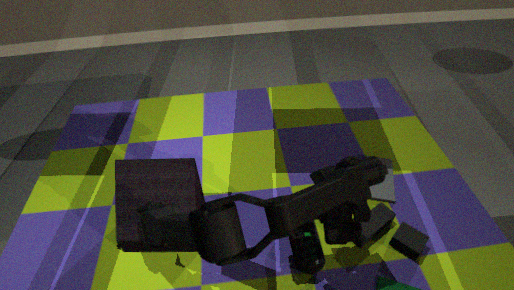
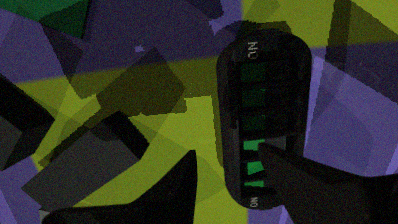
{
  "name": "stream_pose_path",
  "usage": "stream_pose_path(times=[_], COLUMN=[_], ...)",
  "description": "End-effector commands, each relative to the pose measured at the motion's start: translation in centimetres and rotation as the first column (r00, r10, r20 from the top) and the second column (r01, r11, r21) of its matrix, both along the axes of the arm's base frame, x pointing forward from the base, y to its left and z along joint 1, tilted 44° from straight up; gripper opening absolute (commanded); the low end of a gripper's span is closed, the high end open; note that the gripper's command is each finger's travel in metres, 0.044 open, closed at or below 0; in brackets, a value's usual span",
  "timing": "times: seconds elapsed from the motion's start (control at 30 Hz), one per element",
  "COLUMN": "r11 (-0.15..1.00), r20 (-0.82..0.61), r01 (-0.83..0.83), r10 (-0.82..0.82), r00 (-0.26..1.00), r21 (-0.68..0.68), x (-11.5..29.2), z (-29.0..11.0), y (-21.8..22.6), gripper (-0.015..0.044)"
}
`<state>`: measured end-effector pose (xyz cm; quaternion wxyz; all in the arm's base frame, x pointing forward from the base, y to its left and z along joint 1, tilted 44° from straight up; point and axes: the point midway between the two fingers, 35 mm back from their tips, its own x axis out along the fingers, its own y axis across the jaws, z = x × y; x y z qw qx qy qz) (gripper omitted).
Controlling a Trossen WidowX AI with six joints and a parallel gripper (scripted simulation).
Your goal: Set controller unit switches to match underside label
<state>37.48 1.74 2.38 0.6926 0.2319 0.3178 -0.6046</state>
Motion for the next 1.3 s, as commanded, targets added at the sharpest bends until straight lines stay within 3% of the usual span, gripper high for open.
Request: stream_pose_path(times=[0.0, 0.1, 0.9, 1.1, 1.27], r11=[1.000, 1.000, 1.000, 1.000, 1.000], r20=[0.012, 0.012, 0.013, 0.012, 0.012], r01=[-0.013, -0.013, -0.009, -0.009, -0.009], r10=[0.013, 0.013, 0.009, 0.009, 0.009], r00=[1.000, 1.000, 1.000, 1.000, 1.000], r21=[0.000, 0.000, 0.004, 0.006, 0.006], x=[0.7, 0.7, 0.7, 0.3, 0.2], z=[-0.1, -0.1, -0.1, 3.3, 3.5], y=[0.0, 0.0, 0.0, 3.4, 3.5], gripper=[0.0072, 0.0000, 0.0000, 0.0157, 0.0289])
